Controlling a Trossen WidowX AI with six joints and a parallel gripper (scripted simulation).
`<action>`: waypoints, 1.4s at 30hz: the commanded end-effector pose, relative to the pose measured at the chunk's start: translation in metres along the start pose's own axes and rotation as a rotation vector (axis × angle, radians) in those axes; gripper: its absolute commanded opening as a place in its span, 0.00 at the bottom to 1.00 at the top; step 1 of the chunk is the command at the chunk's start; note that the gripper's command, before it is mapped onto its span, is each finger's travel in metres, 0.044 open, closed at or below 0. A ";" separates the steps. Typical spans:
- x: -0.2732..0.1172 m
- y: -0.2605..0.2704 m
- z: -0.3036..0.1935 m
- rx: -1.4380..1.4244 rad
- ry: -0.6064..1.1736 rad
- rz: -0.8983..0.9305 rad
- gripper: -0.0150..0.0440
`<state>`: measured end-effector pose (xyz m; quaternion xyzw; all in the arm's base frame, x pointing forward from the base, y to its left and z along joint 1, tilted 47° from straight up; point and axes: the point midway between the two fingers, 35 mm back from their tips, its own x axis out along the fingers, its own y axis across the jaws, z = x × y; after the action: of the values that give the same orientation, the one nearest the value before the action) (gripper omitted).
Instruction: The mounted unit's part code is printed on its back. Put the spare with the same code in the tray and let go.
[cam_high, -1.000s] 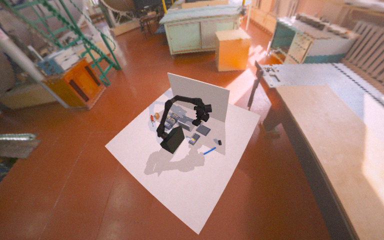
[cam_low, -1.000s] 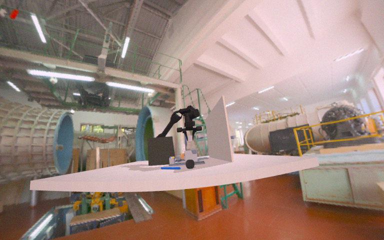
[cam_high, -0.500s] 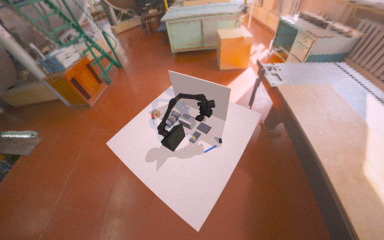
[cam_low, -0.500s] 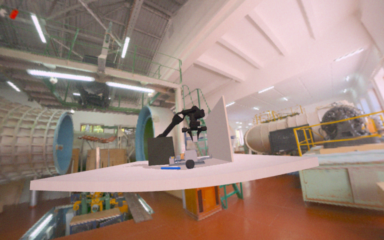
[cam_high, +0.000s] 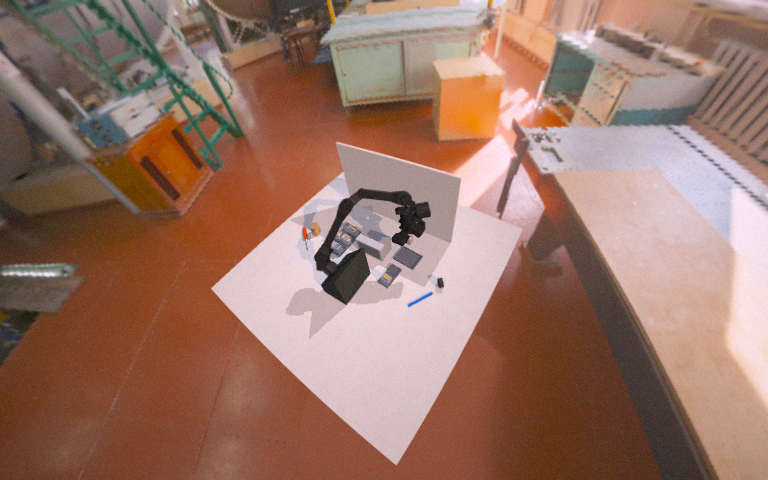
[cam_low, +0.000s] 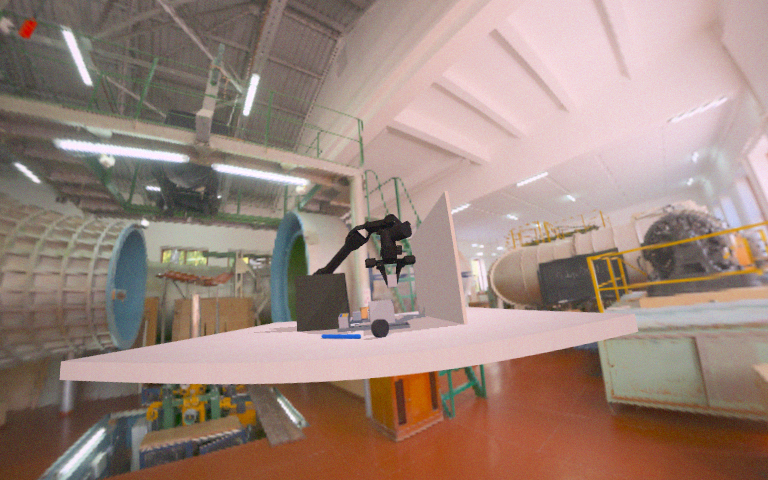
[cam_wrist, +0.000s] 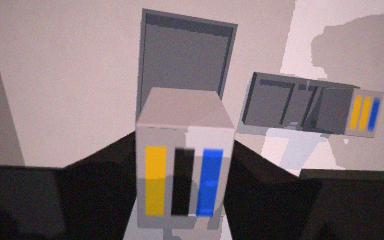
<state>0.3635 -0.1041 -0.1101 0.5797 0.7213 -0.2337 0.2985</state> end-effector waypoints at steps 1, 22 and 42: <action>0.005 0.000 0.000 0.007 0.006 0.005 0.25; 0.028 0.003 0.002 0.008 0.005 0.006 0.25; 0.049 0.005 0.002 0.008 0.005 0.006 0.25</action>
<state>0.3620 -0.0725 -0.1436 0.5800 0.7206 -0.2340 0.2993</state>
